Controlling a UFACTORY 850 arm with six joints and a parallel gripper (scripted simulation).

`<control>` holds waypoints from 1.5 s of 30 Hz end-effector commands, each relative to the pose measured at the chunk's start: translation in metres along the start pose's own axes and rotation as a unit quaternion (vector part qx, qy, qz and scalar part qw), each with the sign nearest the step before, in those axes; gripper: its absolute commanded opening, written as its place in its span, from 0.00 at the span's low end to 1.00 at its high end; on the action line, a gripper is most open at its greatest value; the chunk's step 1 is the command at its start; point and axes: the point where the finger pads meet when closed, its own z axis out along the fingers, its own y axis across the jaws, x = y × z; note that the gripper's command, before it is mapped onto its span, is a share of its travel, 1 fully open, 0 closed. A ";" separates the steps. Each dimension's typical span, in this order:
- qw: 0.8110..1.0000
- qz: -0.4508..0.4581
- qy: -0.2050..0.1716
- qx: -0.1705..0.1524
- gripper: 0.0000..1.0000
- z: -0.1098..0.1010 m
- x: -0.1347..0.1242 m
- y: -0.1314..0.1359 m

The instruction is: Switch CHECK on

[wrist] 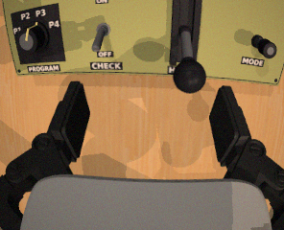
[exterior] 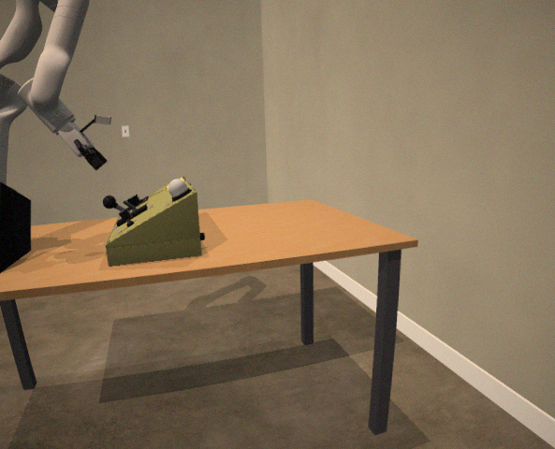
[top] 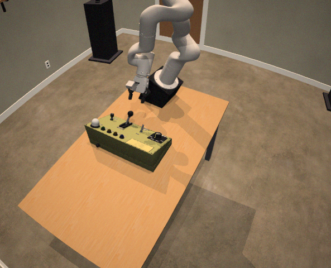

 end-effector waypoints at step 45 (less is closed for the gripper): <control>0.994 -0.007 -0.104 -0.020 0.76 0.026 0.000 -0.077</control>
